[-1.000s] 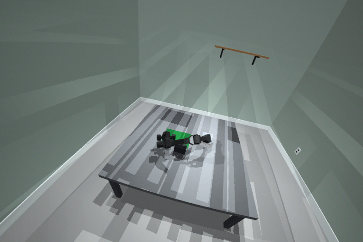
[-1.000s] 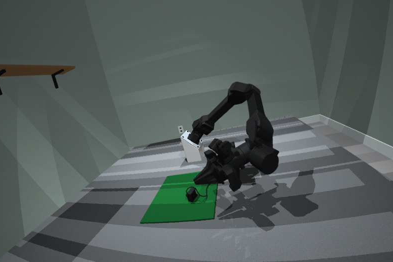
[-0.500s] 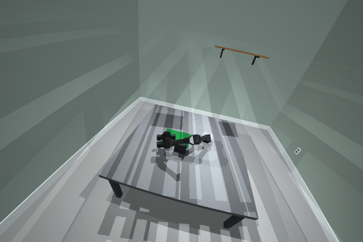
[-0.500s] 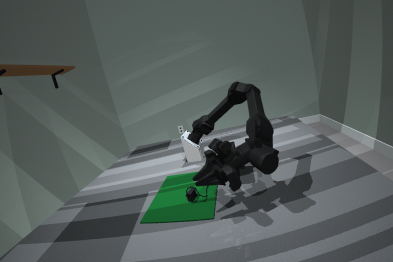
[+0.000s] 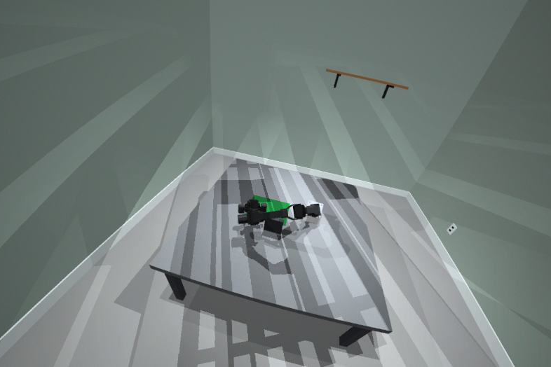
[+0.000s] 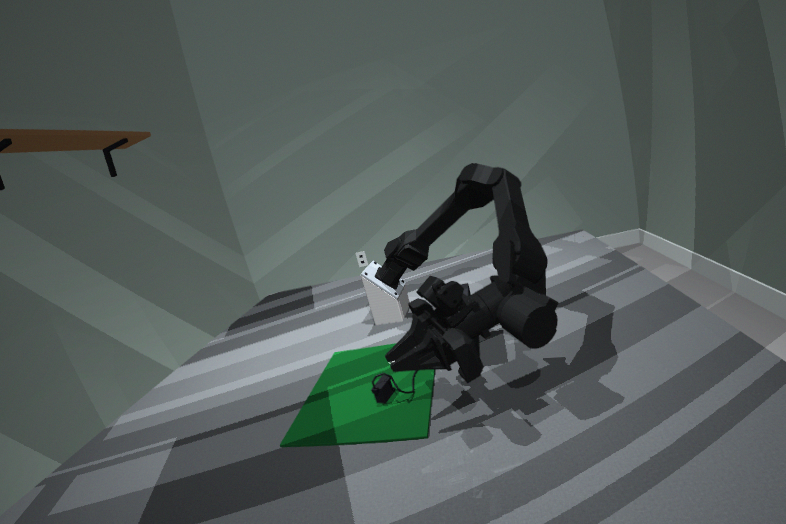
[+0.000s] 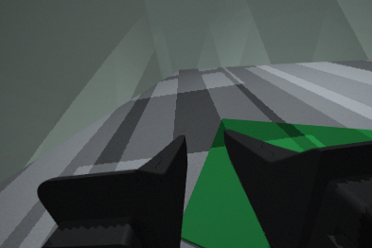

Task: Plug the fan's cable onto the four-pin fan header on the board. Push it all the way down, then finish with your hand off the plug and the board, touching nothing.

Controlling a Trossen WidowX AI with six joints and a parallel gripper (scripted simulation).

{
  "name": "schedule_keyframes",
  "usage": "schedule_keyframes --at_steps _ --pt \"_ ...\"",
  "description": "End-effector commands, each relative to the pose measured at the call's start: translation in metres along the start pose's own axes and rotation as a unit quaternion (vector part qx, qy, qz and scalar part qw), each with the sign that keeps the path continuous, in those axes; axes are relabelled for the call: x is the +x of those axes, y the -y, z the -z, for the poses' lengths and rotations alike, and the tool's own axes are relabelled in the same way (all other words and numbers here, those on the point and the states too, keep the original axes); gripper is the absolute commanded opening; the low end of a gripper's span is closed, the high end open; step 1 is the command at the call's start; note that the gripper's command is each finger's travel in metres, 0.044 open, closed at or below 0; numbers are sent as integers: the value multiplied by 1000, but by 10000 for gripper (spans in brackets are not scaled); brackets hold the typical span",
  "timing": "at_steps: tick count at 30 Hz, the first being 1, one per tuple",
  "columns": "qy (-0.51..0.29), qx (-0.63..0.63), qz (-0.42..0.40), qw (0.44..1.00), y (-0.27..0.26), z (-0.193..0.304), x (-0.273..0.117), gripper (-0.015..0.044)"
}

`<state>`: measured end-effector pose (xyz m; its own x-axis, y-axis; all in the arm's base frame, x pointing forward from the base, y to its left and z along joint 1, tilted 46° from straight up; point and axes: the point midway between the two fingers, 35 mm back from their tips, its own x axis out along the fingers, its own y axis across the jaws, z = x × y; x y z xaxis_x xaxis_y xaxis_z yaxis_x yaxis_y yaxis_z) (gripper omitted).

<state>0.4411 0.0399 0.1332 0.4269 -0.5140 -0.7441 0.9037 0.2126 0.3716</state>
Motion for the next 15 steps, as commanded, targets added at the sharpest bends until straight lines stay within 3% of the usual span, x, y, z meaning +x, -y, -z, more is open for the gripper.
schedule_keyframes --at_steps 1,15 --pt "0 1 -2 1000 -2 -3 -9 140" --pt "-1 2 -2 1000 -5 -20 -50 140"
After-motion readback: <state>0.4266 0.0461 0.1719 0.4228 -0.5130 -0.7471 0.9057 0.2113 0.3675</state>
